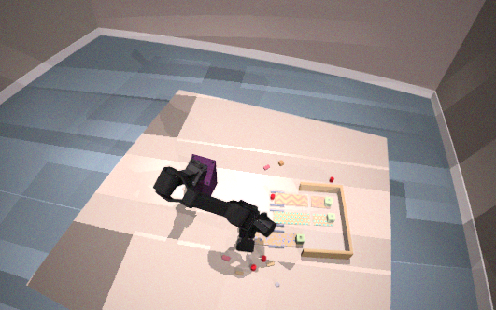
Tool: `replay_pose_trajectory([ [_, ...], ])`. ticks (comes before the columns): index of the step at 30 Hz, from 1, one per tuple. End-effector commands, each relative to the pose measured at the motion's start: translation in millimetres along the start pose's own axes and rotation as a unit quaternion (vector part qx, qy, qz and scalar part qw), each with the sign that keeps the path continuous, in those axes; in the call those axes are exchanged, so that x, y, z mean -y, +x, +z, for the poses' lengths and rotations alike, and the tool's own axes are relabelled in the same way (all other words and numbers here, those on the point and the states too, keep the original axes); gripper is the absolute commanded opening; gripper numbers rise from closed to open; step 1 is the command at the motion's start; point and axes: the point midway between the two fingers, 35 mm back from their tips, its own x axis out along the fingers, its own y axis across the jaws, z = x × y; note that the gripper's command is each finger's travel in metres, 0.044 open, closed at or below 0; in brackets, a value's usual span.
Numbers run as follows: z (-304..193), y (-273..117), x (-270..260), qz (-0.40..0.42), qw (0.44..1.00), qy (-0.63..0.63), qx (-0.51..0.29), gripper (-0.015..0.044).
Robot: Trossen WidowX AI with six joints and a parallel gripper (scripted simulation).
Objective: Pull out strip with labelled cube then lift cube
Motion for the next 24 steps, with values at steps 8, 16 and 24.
replay_pose_trajectory([
  [8,-26,6,-1,0.003,1.000,-0.001,-0.018,0.0000],
  [16,-36,6,0,0.003,1.000,-0.001,-0.018,0.0000],
  [24,-46,6,0,0.003,1.000,-0.001,-0.019,0.0000],
])
